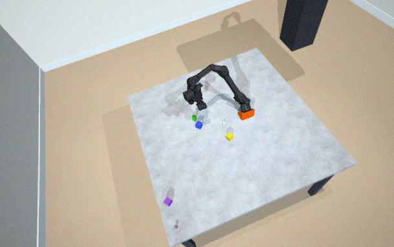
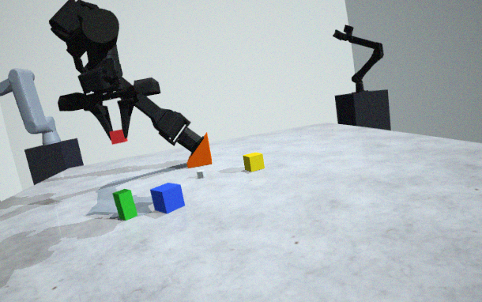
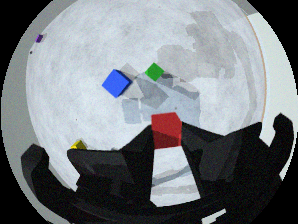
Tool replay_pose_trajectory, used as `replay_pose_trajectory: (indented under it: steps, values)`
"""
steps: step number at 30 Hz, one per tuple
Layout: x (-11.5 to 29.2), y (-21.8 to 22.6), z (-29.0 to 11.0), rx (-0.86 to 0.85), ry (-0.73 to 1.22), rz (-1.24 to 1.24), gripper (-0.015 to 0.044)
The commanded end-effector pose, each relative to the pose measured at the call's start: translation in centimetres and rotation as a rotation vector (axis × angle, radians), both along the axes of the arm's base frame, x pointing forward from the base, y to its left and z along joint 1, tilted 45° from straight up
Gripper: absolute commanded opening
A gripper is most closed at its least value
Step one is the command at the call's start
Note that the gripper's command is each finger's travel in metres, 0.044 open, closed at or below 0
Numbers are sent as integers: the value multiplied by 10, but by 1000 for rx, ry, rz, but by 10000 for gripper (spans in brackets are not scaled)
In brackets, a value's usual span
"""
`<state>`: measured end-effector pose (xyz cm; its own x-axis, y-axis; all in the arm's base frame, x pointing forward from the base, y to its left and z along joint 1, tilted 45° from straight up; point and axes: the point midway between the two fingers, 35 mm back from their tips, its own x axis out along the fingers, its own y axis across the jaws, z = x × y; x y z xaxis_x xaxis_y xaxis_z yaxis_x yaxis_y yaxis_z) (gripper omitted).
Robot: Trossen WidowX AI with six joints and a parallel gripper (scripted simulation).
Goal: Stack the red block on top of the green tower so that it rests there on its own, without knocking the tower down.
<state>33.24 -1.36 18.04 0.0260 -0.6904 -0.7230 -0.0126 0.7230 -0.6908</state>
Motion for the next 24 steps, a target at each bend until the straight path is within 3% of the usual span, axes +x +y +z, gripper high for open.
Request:
replay_pose_trajectory:
  steps: [1, 15, 24]
  values:
    - [14, -1, -2, -7, 11, 4, 0]
    - [60, -5, -8, -8, 5, 10, 0]
    - [63, -21, -24, -10, 9, 0, 0]
